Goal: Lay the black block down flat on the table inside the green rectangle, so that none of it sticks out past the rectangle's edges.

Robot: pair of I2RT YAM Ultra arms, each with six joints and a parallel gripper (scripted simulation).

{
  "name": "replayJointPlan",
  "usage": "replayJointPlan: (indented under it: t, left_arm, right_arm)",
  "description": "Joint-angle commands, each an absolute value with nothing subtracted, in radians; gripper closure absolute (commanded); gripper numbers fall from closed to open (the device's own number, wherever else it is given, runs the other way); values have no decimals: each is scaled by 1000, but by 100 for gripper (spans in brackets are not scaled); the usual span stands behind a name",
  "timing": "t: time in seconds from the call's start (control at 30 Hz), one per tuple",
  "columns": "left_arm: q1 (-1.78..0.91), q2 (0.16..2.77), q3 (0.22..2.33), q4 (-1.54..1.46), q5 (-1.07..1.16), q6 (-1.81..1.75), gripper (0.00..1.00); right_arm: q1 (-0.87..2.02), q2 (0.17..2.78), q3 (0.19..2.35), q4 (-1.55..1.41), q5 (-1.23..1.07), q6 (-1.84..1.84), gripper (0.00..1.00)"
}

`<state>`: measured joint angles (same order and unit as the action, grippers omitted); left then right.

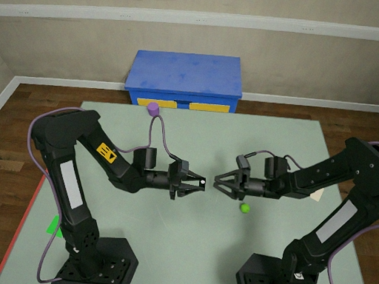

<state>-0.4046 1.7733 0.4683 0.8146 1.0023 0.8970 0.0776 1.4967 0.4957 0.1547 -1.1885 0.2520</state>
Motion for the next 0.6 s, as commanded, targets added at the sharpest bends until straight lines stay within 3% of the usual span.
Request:
replayJointPlan:
  t: [0.0, 0.27, 0.57]
  left_arm:
    - [-418, 1782, 480, 818, 1006, 895, 73]
    - [-387, 1724, 414, 762, 950, 869, 73]
    - [-260, 1471, 214, 574, 878, 860, 73]
  right_arm:
    - [29, 1462, 531, -26, -1269, 112, 54]
    - [-41, 1449, 593, -299, -1299, -104, 54]
    - [-42, 1481, 664, -486, -1289, -250, 54]
